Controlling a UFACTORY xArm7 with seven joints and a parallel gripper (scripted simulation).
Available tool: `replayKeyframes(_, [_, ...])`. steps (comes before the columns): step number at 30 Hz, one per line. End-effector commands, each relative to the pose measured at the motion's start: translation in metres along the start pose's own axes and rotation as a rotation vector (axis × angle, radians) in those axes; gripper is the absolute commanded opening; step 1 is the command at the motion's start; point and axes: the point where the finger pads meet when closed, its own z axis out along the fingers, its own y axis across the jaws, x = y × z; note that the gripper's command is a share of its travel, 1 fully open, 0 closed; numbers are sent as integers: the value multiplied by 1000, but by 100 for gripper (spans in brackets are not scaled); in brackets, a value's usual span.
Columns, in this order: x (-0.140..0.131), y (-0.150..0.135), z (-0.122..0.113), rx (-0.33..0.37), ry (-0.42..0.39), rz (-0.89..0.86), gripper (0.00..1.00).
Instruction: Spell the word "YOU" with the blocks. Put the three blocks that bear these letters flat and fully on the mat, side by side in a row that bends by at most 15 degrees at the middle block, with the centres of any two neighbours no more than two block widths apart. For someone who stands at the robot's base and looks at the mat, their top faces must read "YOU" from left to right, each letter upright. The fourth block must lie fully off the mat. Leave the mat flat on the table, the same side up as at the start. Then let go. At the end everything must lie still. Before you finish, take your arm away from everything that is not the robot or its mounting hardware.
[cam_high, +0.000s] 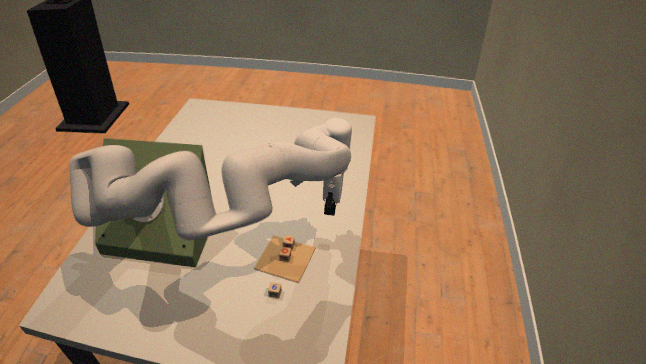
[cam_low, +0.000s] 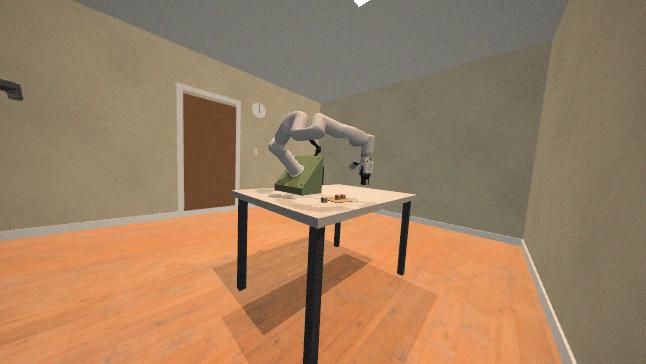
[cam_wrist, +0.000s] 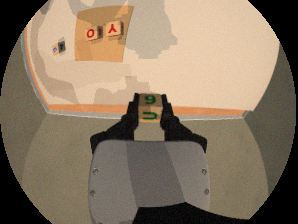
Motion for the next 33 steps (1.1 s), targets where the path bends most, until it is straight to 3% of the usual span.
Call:
replayKeyframes(1, [5, -15, -5, -17, -6, -139, 27])
replayKeyframes(33, [62, -109, -8, -2, -23, -993, 27])
